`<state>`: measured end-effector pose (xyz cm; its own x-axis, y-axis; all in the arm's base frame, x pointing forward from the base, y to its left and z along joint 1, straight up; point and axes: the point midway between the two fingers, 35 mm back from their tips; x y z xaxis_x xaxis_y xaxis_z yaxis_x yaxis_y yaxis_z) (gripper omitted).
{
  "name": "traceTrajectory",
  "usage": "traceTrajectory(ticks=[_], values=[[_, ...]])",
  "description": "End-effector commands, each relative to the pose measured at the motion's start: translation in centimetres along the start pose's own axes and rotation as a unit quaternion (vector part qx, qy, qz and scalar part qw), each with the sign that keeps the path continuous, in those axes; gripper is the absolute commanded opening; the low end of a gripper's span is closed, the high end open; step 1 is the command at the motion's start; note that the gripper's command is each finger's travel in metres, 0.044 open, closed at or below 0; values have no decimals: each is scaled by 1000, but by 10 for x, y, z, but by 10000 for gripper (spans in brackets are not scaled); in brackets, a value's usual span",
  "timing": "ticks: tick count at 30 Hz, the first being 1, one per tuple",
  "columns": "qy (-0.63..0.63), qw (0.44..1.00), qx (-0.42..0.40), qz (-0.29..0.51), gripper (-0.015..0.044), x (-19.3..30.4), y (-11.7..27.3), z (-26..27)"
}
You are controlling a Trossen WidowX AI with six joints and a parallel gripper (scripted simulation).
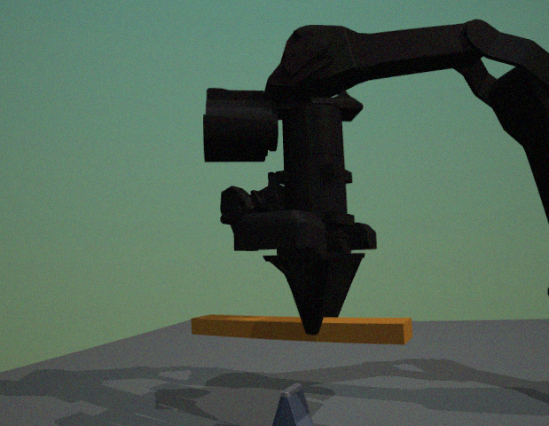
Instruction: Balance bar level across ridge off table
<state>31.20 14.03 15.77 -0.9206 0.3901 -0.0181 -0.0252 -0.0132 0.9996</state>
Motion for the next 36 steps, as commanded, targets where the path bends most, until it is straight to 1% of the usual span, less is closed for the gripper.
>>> traceTrajectory(ticks=[1, 27, 36], values=[[1, 1000, -2, -3, 0, -1, -1, 2], [4, 1000, -2, -3, 0, 0, -41, 2], [4, 1000, -2, -3, 0, 0, -41, 2]])
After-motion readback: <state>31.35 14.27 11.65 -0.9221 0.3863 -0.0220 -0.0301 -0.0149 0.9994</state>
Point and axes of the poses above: the point midway between the two fingers, 35 mm back from their tips, its own y axis back along the fingers, its own z axis across the jaws, x = y × z, and after that the axes turned 10 degrees about -y, right-handed
